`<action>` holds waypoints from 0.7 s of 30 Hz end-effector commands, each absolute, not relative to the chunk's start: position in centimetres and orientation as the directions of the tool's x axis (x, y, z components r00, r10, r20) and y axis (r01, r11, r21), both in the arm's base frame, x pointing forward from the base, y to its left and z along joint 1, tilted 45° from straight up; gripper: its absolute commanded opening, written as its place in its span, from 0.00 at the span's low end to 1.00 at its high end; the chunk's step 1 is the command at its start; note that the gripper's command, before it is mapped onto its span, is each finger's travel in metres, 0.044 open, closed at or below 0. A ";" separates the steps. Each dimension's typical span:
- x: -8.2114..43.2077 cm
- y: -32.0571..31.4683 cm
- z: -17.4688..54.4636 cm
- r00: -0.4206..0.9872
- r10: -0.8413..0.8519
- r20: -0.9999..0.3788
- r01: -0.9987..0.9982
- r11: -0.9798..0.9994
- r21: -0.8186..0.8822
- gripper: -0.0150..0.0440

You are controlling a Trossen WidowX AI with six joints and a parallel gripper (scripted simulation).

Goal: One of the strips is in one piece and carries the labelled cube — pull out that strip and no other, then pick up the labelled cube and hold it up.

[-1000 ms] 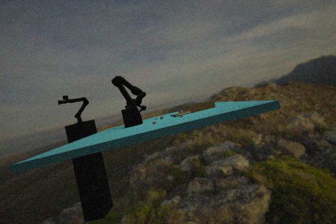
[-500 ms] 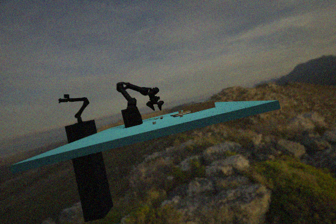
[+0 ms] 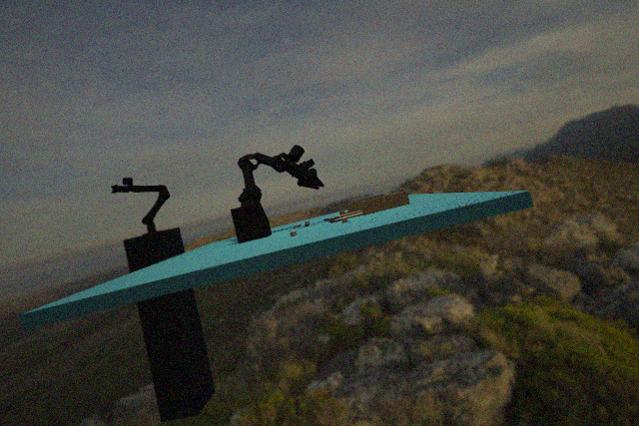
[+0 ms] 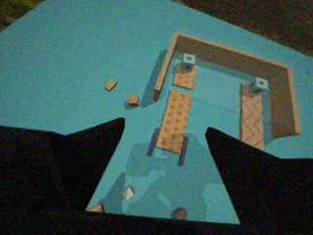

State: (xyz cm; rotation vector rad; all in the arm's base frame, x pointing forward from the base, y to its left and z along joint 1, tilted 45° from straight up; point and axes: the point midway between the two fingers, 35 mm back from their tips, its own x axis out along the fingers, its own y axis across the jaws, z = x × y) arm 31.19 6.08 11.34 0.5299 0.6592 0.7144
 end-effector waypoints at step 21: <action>31.5 -4.1 7.3 0.761 0.529 -0.376 -0.139 0.699 0.702 0.93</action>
